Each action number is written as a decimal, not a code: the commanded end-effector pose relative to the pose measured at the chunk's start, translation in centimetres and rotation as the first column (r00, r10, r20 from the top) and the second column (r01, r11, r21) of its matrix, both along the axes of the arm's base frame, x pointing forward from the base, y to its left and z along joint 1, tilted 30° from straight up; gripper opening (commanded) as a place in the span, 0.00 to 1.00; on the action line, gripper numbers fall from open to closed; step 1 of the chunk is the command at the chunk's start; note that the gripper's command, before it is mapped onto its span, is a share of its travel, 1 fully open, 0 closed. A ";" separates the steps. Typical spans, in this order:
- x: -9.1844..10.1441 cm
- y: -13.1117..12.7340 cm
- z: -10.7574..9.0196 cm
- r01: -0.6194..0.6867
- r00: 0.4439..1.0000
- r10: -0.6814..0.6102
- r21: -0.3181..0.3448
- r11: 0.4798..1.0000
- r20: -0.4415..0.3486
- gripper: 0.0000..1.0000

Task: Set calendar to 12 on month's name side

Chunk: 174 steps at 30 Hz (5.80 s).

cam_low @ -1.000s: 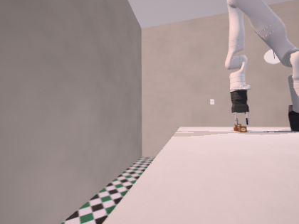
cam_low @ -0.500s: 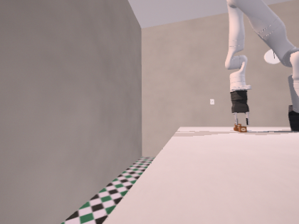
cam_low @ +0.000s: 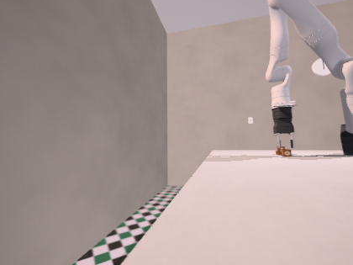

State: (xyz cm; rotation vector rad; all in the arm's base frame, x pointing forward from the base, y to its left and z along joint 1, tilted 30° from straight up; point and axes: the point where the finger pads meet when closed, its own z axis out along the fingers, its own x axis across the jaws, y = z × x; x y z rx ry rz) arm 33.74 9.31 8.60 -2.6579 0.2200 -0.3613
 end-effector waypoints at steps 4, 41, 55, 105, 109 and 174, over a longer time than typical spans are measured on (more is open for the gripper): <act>0.0 0.0 0.0 0.001 1.000 -0.001 0.000 1.000 0.001 0.87; 0.8 1.1 -2.4 0.001 1.000 -0.001 0.000 1.000 0.001 0.87; 0.8 1.1 -2.4 0.001 1.000 -0.001 0.000 1.000 0.001 0.87; 0.8 1.1 -2.4 0.001 1.000 -0.001 0.000 1.000 0.001 0.57; 0.8 1.1 -2.4 0.001 1.000 -0.001 0.000 1.000 0.001 0.57; -1.8 -2.6 5.5 0.001 1.000 -0.001 0.000 1.000 0.001 0.57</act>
